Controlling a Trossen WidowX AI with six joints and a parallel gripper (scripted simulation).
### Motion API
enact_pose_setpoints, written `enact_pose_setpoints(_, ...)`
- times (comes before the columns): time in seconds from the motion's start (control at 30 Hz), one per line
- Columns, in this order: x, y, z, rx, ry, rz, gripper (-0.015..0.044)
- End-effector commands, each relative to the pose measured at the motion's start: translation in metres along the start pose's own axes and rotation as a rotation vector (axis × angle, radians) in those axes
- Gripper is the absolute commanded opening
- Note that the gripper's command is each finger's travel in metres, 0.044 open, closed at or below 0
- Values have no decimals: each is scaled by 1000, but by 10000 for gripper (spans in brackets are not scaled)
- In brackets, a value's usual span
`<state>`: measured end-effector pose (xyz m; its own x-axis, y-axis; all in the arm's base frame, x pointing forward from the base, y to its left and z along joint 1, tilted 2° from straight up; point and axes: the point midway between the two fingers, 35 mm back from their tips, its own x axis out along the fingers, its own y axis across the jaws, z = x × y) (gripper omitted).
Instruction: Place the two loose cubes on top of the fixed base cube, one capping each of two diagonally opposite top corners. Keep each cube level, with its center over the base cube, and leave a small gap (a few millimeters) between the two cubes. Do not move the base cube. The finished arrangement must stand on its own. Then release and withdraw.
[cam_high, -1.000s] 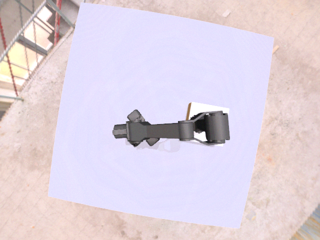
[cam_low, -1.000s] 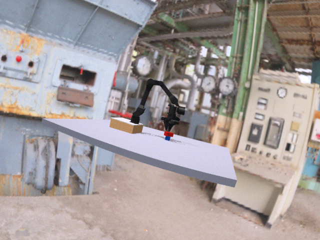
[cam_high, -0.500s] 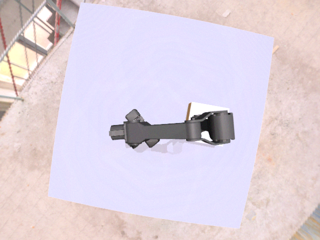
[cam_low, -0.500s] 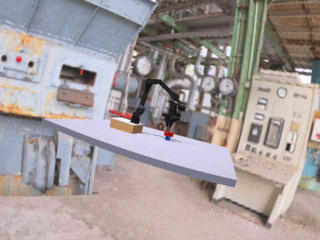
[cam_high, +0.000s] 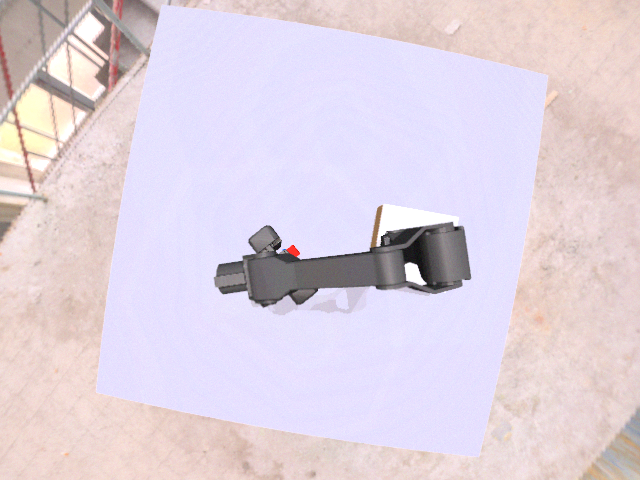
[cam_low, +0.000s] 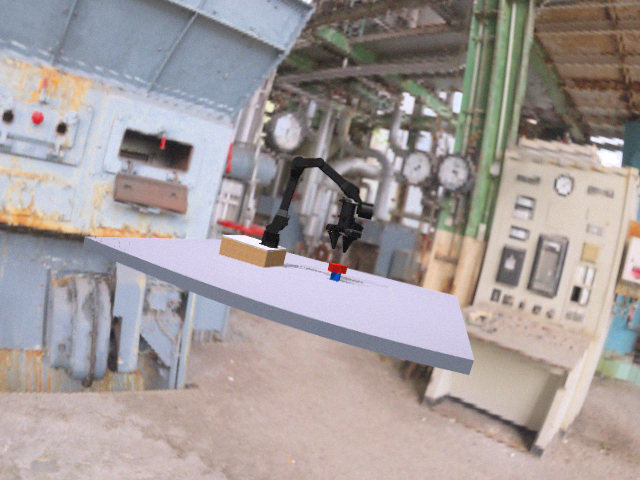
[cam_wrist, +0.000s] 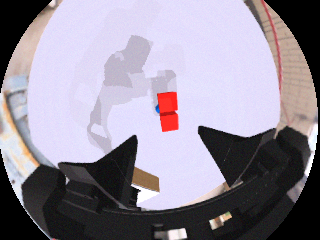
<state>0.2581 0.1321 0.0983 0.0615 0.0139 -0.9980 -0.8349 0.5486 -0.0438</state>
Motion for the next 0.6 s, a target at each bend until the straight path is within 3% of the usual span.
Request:
enact_pose_setpoints(0.0,-1,34,25,-17,-1,6,400)
enact_pose_setpoints(0.2,-3,100,57,-17,-5,12,400)
enact_pose_setpoints(0.57,-3,102,58,-17,-5,12,400)
